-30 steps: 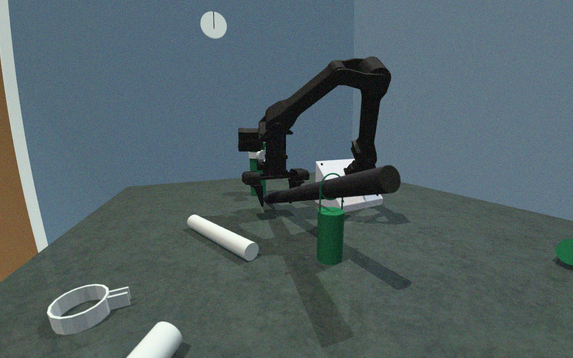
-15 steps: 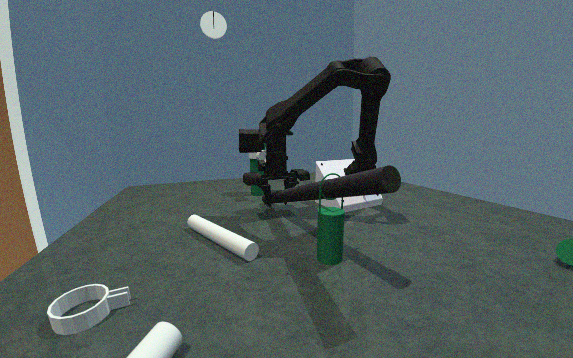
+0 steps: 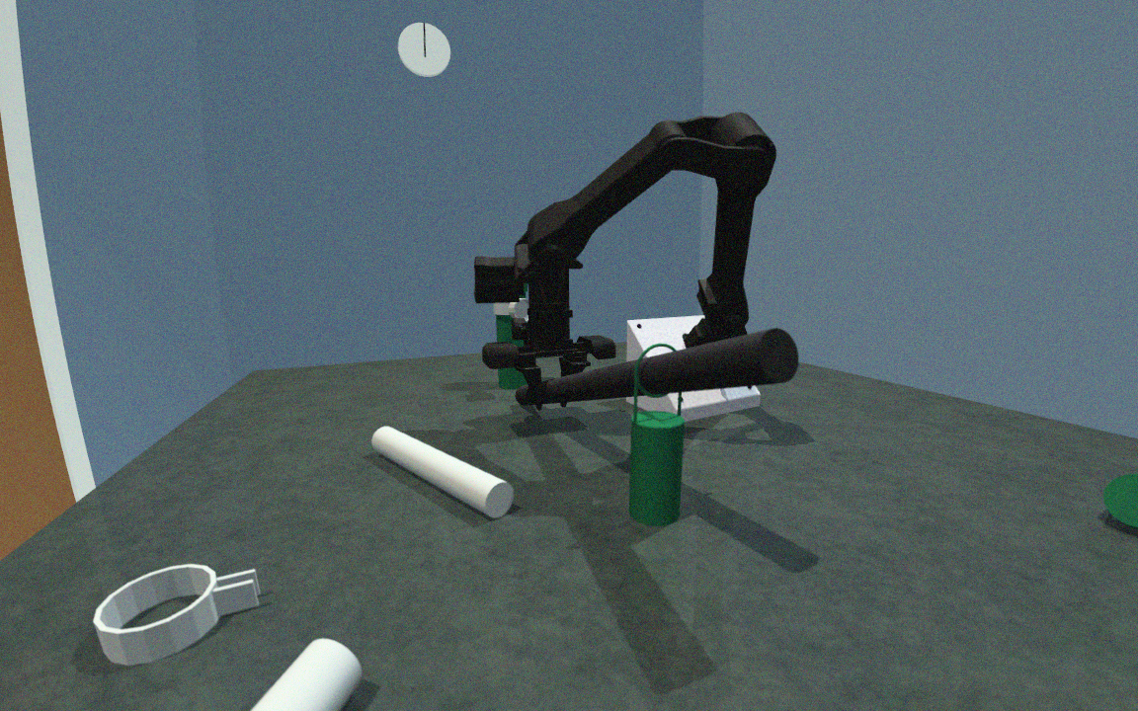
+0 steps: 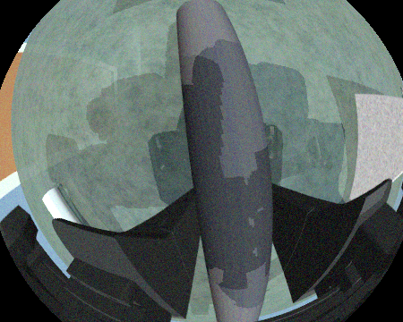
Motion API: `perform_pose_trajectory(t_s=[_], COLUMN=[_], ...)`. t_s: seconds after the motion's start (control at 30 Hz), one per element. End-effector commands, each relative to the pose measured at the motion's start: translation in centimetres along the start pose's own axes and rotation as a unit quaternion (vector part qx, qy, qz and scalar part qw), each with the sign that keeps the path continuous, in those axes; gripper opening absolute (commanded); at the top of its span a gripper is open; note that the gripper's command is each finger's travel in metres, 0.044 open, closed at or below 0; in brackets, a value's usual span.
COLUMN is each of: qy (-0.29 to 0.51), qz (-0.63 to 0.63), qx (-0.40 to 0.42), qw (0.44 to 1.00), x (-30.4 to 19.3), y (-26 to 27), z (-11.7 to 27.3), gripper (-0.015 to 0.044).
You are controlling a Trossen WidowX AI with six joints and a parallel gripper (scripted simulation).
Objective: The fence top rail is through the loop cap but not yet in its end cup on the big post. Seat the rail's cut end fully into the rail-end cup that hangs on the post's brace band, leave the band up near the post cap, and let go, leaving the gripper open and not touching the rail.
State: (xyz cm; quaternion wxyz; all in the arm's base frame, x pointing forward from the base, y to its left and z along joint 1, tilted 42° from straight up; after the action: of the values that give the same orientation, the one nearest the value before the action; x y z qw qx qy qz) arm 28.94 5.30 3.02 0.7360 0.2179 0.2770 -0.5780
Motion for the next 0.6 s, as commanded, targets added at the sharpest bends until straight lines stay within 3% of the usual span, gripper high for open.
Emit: perform_pose_trajectory(t_s=[0.0, 0.2, 0.57], qy=[0.002, -0.027, -0.16], qz=[-0.002, -0.003, -0.015], qx=[0.001, 0.0, -0.01], qw=[1.0, 1.0, 0.987], x=[0.0, 0.0, -0.7], y=[0.0, 0.1, -0.6], z=[0.5, 1.9, 9.0], gripper=[0.0, 0.0, 0.0])
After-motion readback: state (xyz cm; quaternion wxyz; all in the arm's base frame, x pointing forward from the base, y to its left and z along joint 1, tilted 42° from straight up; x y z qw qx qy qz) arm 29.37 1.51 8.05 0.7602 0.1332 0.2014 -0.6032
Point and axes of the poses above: the point midway between the two fingers, 35 mm back from their tips, its own z axis back along the fingers, its own y axis across the jaws, x = y × z, the point moved 6 cm from there along z, back along the fingers, and after that the axes turned 3 degrees about z, right-handed, at the moved point
